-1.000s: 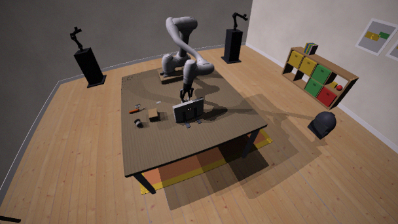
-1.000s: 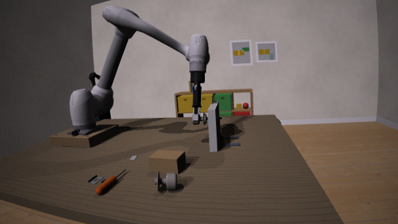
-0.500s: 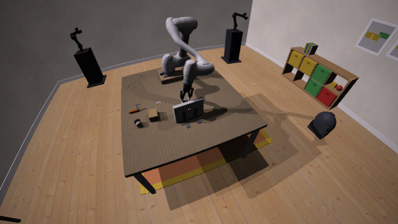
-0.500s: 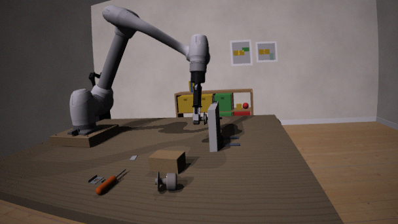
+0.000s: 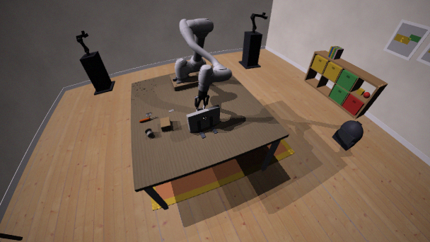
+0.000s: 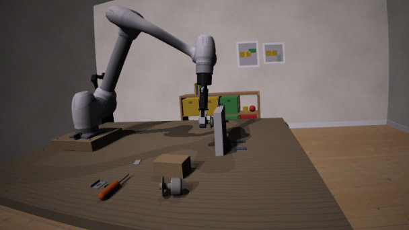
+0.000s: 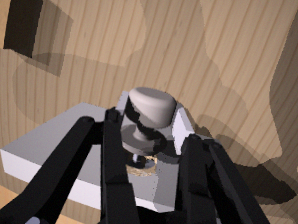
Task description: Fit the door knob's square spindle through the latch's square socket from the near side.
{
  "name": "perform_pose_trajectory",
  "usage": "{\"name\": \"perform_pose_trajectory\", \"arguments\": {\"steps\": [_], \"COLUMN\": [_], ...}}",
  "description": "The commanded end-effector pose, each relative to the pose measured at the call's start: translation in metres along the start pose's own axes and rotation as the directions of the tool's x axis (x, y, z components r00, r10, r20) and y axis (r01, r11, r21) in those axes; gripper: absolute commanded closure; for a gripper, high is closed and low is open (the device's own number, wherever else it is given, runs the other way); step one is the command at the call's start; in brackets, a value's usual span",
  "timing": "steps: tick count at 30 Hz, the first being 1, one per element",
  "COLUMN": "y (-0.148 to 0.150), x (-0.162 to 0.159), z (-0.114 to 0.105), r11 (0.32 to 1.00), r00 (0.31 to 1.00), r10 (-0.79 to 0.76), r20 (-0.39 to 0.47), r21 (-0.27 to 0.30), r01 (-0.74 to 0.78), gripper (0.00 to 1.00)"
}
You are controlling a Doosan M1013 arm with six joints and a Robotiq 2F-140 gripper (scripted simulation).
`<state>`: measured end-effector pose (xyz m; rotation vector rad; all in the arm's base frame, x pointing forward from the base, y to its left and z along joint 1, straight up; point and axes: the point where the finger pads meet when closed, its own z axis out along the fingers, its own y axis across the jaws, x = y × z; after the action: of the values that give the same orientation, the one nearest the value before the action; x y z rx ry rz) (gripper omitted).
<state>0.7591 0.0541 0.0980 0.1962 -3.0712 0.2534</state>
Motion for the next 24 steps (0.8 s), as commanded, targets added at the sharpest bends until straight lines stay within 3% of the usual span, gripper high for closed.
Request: {"name": "perform_pose_trajectory", "arguments": {"steps": [1,24], "y": [0.0,0.0], "x": [-0.0004,-0.0051], "z": [-0.0002,-0.0005], "r11": [1.0,1.0], "r00": [1.0,1.0], "r10": [0.0,0.0], "r20": [0.0,0.0], "r21": [0.0,0.0], "r01": [0.0,0.0], "gripper": [0.58,0.58]}}
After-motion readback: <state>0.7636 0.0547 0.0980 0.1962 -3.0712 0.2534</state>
